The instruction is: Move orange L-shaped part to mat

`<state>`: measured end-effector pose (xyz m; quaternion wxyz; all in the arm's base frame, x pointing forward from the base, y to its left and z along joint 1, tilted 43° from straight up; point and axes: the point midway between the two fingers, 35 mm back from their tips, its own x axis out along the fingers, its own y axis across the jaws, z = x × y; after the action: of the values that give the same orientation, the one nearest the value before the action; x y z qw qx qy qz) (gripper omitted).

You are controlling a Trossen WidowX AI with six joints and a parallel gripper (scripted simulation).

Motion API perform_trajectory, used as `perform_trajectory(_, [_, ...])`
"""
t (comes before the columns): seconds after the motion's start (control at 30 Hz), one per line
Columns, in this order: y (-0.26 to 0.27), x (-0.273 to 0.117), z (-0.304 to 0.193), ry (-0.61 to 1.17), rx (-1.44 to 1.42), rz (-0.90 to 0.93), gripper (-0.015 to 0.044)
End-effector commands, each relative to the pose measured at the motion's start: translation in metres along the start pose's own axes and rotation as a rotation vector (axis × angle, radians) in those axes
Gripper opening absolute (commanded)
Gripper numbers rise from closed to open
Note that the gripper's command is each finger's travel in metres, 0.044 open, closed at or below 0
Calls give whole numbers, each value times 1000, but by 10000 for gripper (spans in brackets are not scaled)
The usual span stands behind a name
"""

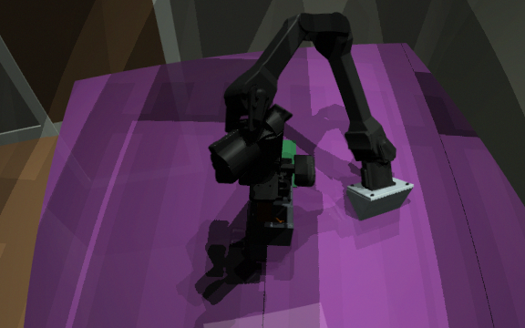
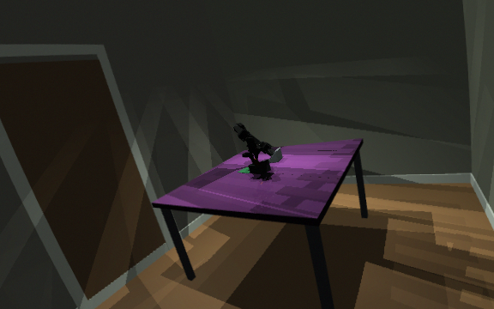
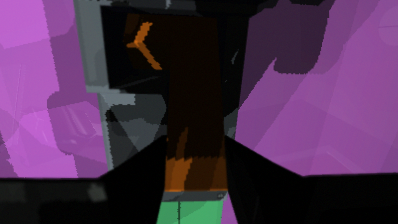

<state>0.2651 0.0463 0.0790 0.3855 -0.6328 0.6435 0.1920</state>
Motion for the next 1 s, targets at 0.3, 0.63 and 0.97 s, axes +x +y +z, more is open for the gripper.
perform_trajectory(0.3, [0,-21,1,-4,3,2,0])
perform_trajectory(0.63, [0,-37,1,-4,2,3,0])
perform_trajectory(0.97, [0,-53,1,-5,2,3,0])
